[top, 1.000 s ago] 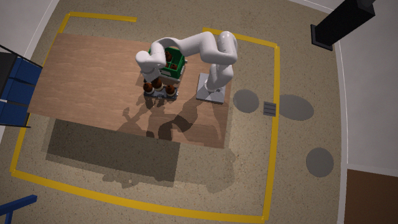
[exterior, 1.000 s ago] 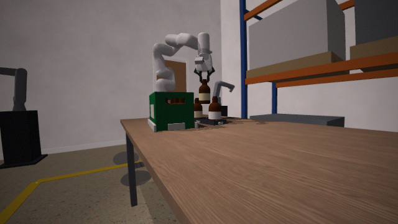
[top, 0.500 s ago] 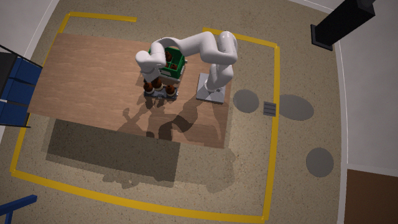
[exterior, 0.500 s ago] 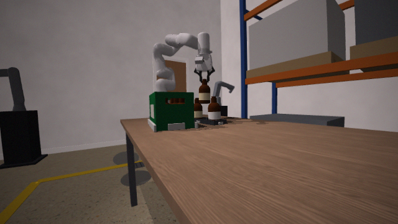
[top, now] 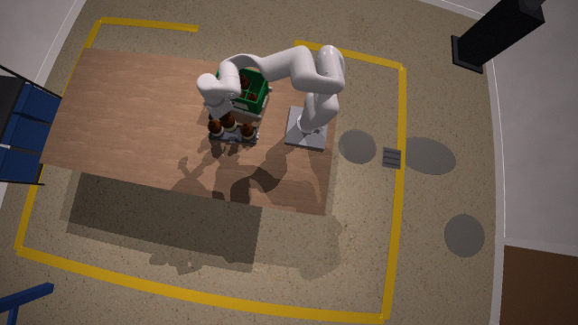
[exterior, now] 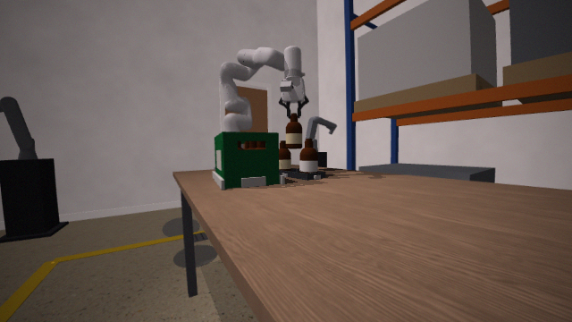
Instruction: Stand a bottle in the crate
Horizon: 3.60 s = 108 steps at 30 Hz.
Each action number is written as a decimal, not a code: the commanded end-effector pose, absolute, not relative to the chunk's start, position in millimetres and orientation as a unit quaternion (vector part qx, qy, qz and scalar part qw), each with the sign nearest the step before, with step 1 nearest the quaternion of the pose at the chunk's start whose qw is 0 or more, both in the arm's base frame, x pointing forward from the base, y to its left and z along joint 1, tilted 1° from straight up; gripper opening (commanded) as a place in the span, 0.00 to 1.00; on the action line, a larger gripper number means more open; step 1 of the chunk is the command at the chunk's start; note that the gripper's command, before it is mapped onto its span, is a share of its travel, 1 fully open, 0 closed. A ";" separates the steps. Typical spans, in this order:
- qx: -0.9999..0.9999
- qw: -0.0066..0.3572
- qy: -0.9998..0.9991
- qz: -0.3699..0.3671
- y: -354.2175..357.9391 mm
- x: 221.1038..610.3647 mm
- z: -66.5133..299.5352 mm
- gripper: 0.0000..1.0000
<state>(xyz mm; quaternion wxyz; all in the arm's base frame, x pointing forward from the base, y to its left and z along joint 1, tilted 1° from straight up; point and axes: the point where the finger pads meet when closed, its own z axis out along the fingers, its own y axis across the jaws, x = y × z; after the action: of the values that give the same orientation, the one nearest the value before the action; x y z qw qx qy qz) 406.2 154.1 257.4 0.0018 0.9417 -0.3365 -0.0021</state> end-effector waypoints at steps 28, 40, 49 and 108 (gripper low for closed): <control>0.942 0.000 -0.337 0.000 154.8 406.7 285.6 0.00; 0.942 0.000 -0.337 0.000 155.0 406.7 294.6 0.00; 0.942 0.000 -0.337 0.000 155.0 406.6 297.6 0.00; 0.942 0.000 -0.337 -0.001 155.4 406.4 320.0 0.00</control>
<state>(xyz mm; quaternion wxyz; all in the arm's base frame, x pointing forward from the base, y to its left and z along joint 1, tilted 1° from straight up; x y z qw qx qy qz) 405.7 155.1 318.1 0.0019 0.9417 -0.3365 -0.0022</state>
